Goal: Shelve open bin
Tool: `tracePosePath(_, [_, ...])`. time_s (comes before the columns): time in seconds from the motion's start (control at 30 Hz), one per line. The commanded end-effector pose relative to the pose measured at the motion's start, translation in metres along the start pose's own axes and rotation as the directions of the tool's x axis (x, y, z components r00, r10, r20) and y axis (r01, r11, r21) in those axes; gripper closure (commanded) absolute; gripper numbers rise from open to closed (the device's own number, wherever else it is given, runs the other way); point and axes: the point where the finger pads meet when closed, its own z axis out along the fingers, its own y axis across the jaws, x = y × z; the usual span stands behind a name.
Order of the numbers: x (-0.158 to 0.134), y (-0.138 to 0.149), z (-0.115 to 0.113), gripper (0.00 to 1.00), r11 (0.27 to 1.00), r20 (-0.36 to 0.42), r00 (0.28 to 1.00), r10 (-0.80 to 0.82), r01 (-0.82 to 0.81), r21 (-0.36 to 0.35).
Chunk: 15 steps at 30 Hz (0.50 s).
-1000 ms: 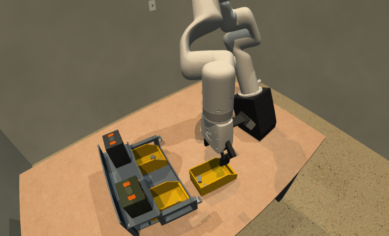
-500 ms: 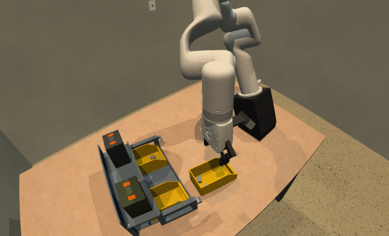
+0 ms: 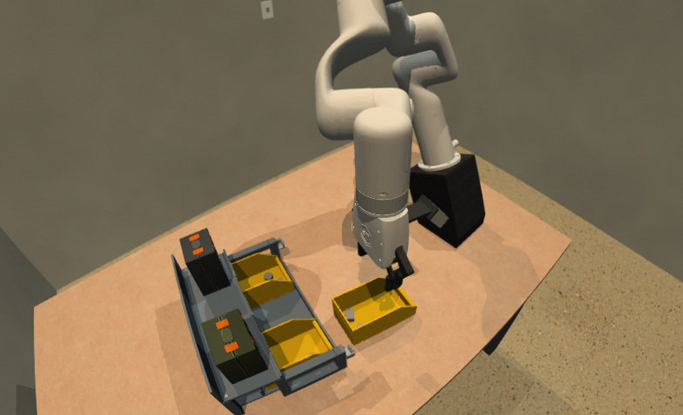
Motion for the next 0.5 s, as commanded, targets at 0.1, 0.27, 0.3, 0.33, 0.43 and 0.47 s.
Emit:
tracePosePath(0.1, [-0.001, 0.0, -0.002, 0.0, 1.0, 0.003, 1.0, 0.001, -0.001, -0.003])
tracePosePath(0.27, [-0.001, 0.0, -0.002, 0.0, 1.0, 0.003, 1.0, 0.001, -0.001, -0.003])
tracePosePath(0.3, [-0.001, 0.0, -0.002, 0.0, 1.0, 0.003, 1.0, 0.001, -0.001, -0.003])
tracePosePath(0.33, [-0.001, 0.0, -0.002, 0.0, 1.0, 0.003, 1.0, 0.001, -0.001, -0.003])
tracePosePath(0.43, [-0.001, 0.0, 0.031, 0.0, 1.0, 0.003, 1.0, 0.001, -0.001, -0.003])
tracePosePath(0.47, [-0.001, 0.001, 0.042, 0.0, 1.0, 0.003, 1.0, 0.001, -0.001, -0.003])
